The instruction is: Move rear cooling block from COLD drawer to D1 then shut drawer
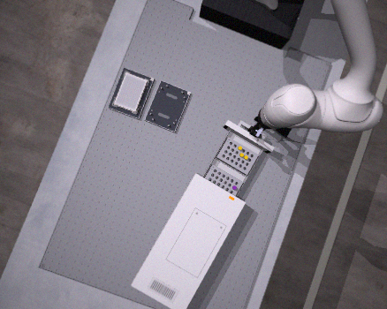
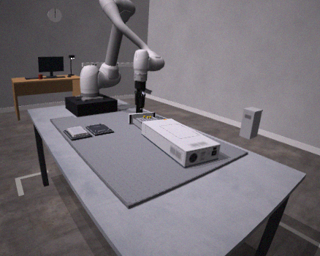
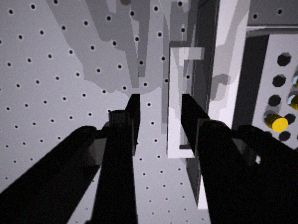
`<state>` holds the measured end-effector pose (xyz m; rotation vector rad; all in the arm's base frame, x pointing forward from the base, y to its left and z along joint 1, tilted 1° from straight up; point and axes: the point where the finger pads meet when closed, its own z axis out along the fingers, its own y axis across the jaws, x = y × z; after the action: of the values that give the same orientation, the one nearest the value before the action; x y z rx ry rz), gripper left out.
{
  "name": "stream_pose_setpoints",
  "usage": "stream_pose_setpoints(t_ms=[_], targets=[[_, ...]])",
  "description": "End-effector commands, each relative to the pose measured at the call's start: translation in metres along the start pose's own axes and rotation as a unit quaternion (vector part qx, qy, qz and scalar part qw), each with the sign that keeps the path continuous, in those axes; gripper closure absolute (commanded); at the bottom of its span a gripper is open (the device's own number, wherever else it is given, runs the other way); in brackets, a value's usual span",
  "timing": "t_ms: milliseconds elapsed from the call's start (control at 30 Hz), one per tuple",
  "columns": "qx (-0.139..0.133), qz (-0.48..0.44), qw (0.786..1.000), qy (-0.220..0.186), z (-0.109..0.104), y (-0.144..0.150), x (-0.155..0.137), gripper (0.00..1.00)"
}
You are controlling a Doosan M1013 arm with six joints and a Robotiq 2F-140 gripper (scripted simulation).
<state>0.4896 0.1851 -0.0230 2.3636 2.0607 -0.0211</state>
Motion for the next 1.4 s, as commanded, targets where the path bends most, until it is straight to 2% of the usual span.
stream_pose_setpoints(t_ms=[0, 833, 1367], targets=[[-0.002, 0.000, 1.000, 0.001, -0.001, -0.006, 0.001, 0.66], [-0.002, 0.000, 1.000, 0.001, -0.001, -0.037, 0.001, 0.66], [-0.001, -0.001, 1.000, 0.000, 0.000, -0.041, 0.001, 0.66]])
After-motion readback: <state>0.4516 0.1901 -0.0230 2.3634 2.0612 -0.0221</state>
